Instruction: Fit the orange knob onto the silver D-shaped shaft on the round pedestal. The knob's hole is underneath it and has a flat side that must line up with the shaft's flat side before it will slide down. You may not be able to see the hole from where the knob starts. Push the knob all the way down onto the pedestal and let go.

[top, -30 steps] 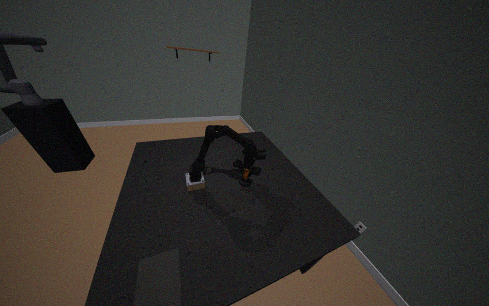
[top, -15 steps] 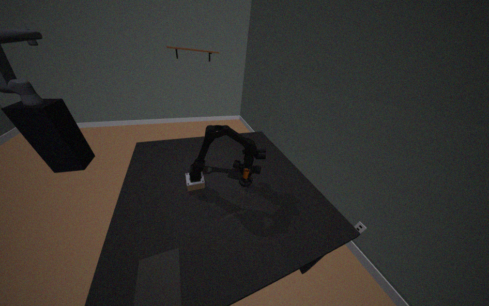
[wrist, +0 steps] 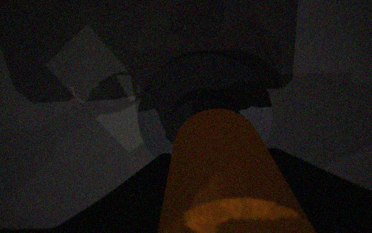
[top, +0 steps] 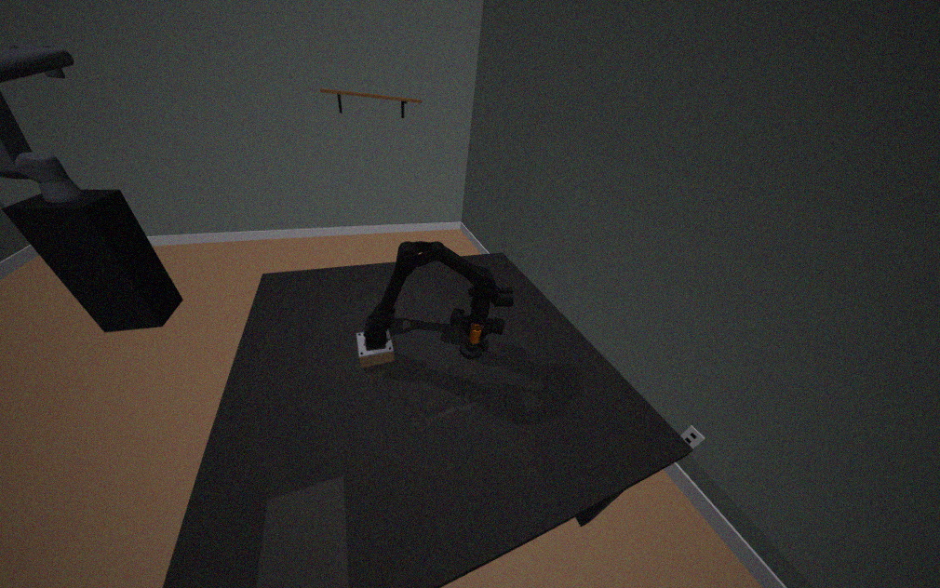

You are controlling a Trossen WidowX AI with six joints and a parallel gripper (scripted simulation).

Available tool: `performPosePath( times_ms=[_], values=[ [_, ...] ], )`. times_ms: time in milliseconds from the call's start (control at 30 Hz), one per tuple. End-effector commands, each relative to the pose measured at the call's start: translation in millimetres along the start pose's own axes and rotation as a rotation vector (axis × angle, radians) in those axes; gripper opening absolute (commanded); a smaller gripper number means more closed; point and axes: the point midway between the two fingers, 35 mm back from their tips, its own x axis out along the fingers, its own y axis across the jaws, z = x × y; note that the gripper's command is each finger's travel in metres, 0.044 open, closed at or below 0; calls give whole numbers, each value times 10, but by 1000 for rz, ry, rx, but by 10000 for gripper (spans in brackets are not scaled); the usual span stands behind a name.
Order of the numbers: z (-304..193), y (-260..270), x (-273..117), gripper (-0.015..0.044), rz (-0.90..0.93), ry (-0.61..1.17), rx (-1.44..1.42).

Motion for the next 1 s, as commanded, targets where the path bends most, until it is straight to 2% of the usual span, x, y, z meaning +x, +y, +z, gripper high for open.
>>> performPosePath(
  times_ms=[0,400,633,967],
  values=[
    [16,-26,11,0,-5,-6,-5],
    [13,-20,-41,0,-5,-6,-5],
    [2,7,-56,0,-5,-5,-204],
    [-18,55,8,0,-5,-5,-215]
  ],
)
